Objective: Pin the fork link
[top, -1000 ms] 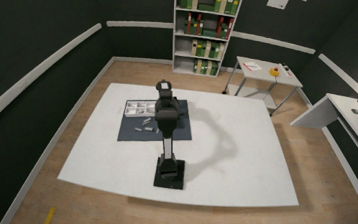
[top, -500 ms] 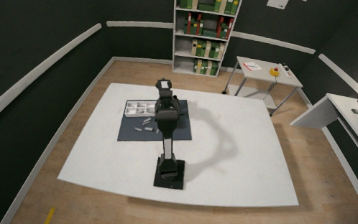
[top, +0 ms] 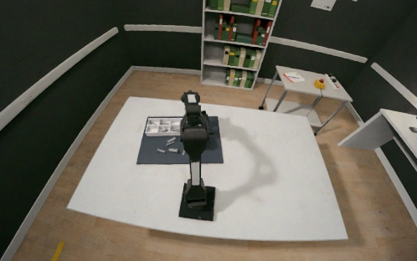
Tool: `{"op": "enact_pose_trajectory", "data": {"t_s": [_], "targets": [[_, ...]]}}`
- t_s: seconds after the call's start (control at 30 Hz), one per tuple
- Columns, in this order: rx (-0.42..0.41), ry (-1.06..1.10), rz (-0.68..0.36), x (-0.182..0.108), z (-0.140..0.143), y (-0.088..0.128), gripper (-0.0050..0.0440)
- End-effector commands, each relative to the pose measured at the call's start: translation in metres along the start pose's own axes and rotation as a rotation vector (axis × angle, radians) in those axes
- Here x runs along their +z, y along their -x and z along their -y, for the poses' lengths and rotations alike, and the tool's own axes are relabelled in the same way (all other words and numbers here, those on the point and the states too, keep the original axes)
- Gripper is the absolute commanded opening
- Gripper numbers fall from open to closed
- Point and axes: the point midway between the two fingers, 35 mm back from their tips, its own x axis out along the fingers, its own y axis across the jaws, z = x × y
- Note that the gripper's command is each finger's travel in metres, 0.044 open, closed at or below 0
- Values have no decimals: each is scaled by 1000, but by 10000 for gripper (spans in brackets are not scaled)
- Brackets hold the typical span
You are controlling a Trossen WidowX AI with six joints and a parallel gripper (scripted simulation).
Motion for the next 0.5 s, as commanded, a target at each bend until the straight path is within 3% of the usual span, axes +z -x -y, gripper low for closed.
{"op": "enact_pose_trajectory", "data": {"t_s": [0.0,0.03,0.07,0.47], "targets": [[37,-2,0,0,-4,13,150],[37,-2,0,0,-4,13,150],[38,-2,0,0,-4,13,-50],[38,-2,0,0,-4,13,-50]]}}
